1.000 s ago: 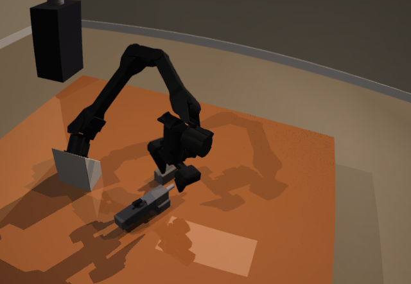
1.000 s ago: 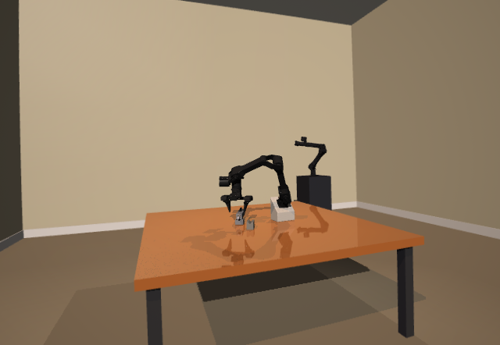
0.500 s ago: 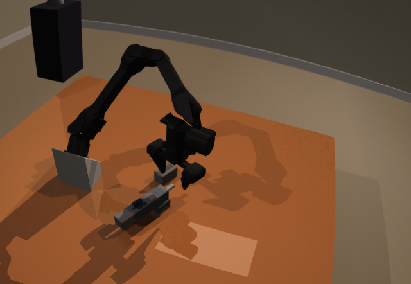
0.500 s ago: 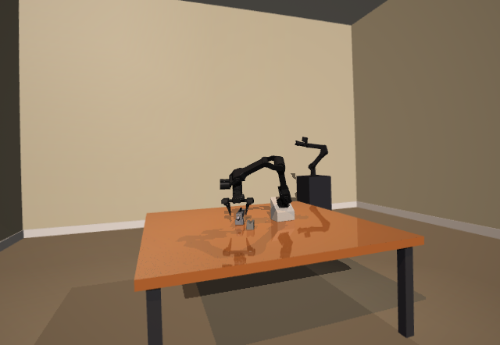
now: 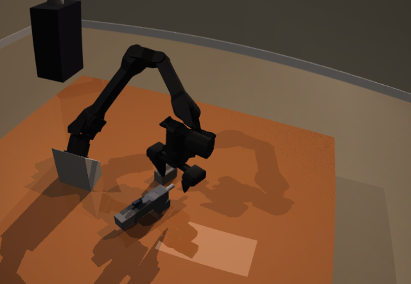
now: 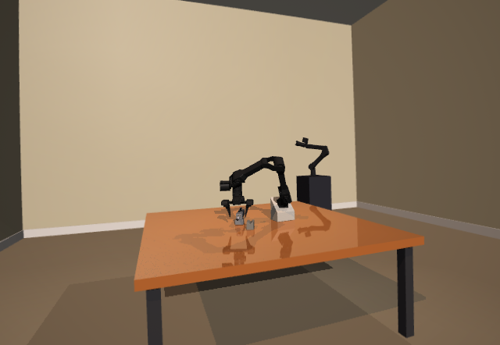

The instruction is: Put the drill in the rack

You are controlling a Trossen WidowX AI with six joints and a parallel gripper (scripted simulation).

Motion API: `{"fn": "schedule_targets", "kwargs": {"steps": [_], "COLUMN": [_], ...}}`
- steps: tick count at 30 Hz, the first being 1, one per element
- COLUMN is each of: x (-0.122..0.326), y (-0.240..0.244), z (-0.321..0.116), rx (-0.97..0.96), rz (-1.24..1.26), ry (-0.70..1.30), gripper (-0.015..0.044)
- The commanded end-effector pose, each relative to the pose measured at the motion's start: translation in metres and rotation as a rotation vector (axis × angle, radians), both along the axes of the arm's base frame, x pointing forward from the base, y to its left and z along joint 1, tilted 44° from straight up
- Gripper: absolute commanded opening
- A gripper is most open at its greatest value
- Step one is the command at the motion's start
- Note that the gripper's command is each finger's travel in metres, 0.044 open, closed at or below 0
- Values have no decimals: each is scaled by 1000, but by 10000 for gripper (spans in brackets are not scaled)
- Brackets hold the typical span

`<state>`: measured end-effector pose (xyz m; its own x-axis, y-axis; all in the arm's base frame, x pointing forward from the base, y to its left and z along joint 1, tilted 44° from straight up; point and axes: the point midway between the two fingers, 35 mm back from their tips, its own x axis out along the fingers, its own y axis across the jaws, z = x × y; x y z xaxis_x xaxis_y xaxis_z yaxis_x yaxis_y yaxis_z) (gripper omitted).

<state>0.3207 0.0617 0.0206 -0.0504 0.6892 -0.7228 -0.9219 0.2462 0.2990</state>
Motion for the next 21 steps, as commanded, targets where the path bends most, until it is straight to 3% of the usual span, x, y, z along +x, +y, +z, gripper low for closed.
{"fn": "schedule_targets", "kwargs": {"steps": [1, 21], "x": [-2, -8], "y": [4, 20], "z": [-7, -35], "rx": [4, 6], "rz": [-4, -4], "ry": [8, 8], "gripper": [440, 440]}}
